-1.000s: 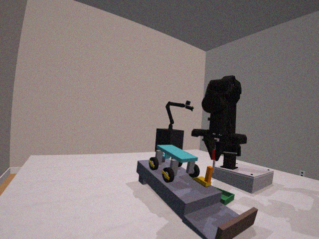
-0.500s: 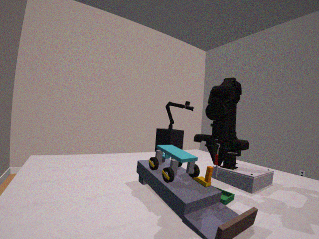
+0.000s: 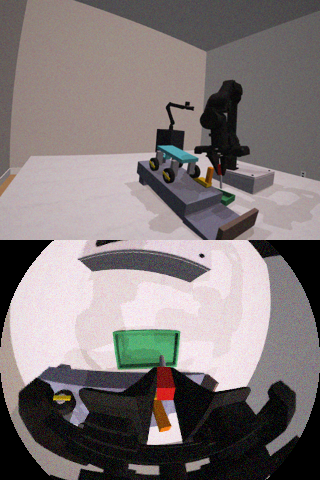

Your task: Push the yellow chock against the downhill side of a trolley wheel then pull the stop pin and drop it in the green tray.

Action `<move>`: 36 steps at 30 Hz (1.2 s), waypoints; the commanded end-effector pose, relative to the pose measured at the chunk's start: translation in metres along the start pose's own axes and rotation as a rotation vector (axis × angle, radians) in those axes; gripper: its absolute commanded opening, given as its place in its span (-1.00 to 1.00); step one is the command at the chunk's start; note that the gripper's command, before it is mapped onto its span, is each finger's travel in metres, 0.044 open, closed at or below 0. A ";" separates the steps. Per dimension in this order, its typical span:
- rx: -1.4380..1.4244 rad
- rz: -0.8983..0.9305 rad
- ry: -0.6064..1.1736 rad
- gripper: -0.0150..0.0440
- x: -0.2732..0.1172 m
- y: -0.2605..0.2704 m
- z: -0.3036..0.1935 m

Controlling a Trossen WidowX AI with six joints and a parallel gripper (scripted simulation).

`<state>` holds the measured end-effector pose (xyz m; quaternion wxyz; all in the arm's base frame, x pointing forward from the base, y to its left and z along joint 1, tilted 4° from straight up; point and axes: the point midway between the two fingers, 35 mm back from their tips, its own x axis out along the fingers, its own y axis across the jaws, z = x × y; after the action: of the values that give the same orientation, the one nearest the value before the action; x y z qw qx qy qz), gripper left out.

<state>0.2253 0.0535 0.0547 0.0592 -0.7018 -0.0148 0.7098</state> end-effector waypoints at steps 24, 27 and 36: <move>-0.003 -0.019 -0.008 0.15 0.037 -0.006 0.003; -0.003 -0.019 -0.008 0.15 0.037 -0.004 0.003; -0.003 -0.018 -0.008 0.15 0.038 0.002 0.002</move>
<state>0.2234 0.0569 0.0176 0.0645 -0.6997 -0.0189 0.7113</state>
